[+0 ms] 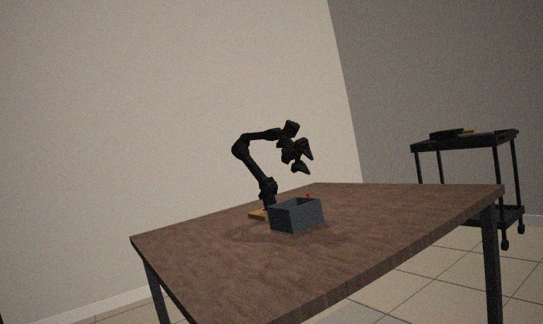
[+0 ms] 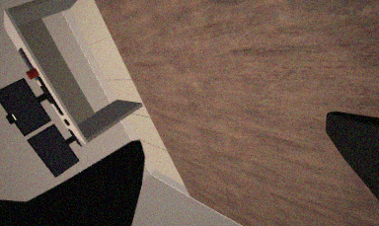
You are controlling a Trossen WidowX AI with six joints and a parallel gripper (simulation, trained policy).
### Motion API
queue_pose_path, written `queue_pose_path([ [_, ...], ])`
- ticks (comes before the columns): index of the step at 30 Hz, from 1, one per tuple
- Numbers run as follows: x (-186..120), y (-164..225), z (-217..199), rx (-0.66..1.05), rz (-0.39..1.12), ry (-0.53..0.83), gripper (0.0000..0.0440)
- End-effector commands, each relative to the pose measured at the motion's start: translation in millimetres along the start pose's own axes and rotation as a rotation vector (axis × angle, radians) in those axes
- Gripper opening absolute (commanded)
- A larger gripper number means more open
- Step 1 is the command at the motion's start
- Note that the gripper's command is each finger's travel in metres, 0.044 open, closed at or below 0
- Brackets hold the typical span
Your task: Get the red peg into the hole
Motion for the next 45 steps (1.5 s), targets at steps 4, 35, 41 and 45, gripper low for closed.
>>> queue_pose_path([
  [4,1.3,11.7,-16.8,-0.139,-0.001,0.136,0.044],
  [35,34.3,28.3,-113.5,-0.689,0.007,0.646,0.044],
  [41,52.7,27.9,-138.1,-0.715,0.026,0.659,0.044],
  [45,61.7,27.8,-151.9,-0.725,0.038,0.66,0.0438],
])
Point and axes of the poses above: the point midway between the two fingers, 35 mm back from their tips, its own x axis out along the fingers, its own z axis across the jaws, y = z × x, the point moved 6 cm from there along -x, back along the fingers, and after that the axes turned 5 degrees about -x, right-handed, at the moved point
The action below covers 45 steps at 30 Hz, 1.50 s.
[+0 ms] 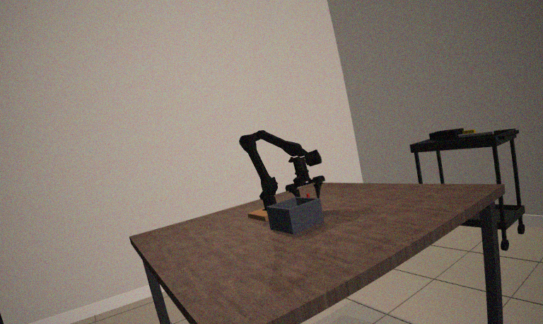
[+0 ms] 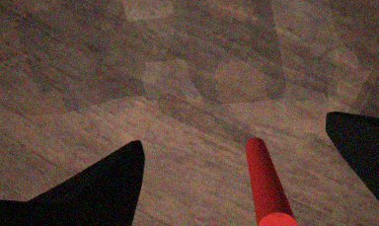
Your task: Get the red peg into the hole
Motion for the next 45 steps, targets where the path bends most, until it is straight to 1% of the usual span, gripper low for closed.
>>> queue_pose_path([
  [1,10.9,4.8,-4.0,-0.017,0.009,0.009,0.0431],
  [3,16.1,7.1,-6.1,-0.019,0.015,0.016,0.0397],
  [5,19.0,8.6,-8.7,-0.022,0.024,0.029,0.0351],
  [18,21.2,8.6,-12.4,-0.073,0.119,0.074,0.001],
  [22,12.8,1.3,-9.9,-0.099,0.075,0.047,0.0],
  [35,-21.5,-26.8,-6.7,-0.201,-0.043,0.019,0.0],
  [45,-48.9,-57.6,1.2,-0.225,-0.117,0.011,0.0],
])
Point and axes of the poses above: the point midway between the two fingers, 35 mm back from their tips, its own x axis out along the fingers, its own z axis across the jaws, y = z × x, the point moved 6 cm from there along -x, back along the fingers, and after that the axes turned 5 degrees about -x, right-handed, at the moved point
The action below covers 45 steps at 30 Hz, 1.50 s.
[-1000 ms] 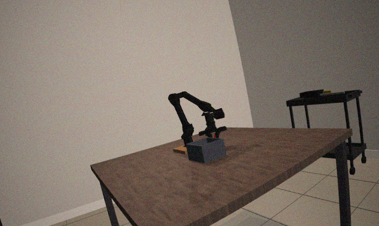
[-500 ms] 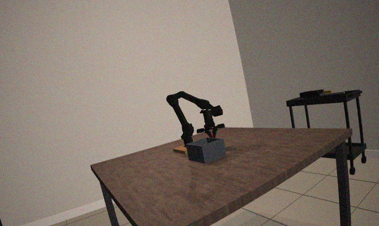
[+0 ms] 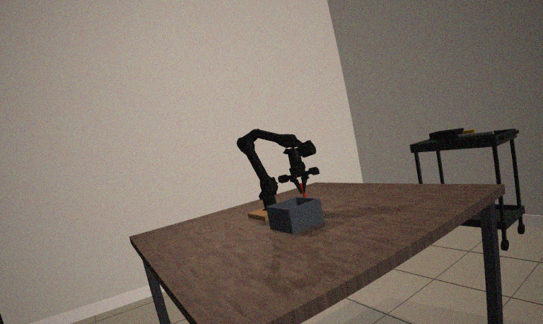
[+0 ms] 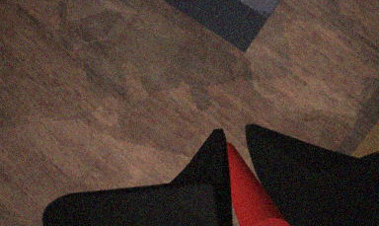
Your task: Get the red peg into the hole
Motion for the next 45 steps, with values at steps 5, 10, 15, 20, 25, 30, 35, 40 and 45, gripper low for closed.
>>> queue_pose_path([
  [5,-15.7,-29.3,1.2,0.01,-0.049,-0.002,0.0],
  [10,-18.8,-50.5,-2.1,0.029,-0.064,0.011,0.0],
  [15,-18.9,-70.9,-6.3,0.056,-0.078,0.021,0.0],
  [20,-16.2,-90.0,-11.2,0.085,-0.09,0.03,0.0],
  [25,-10.5,-108.2,-15.9,0.116,-0.1,0.038,0.0],
  [30,-2.5,-125.8,-20.7,0.148,-0.109,0.044,0.0],
  [35,7.0,-141.6,-25.5,0.177,-0.11,0.049,0.0],
  [40,17.8,-154.0,-29.8,0.198,-0.1,0.054,0.0001],
  [45,31.3,-162.5,-32.7,0.211,-0.082,0.059,0.0001],
])
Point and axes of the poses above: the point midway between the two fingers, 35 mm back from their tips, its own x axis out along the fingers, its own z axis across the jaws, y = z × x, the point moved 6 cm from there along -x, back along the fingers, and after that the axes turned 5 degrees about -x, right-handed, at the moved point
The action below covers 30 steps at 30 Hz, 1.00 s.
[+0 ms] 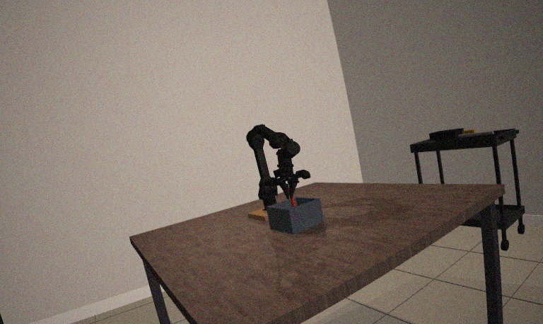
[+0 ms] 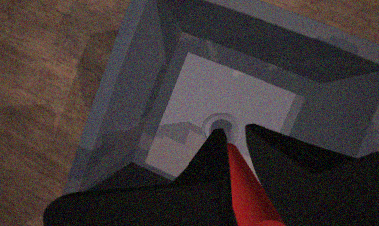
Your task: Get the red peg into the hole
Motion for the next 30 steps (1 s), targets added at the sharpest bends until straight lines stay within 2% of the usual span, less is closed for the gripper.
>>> queue_pose_path([
  [1,7.5,-5.1,1.9,0.003,0.008,-0.002,0.0001],
  [6,25.3,-7.6,3.0,-0.002,0.035,0.013,0.001],
  [12,43.2,-9.6,3.1,-0.044,0.07,0.043,0.0128],
  [16,47.5,-14.0,5.2,-0.062,0.078,0.055,0.0133],
  [30,56.2,-38.4,15.7,-0.123,0.111,0.057,0.0111],
])
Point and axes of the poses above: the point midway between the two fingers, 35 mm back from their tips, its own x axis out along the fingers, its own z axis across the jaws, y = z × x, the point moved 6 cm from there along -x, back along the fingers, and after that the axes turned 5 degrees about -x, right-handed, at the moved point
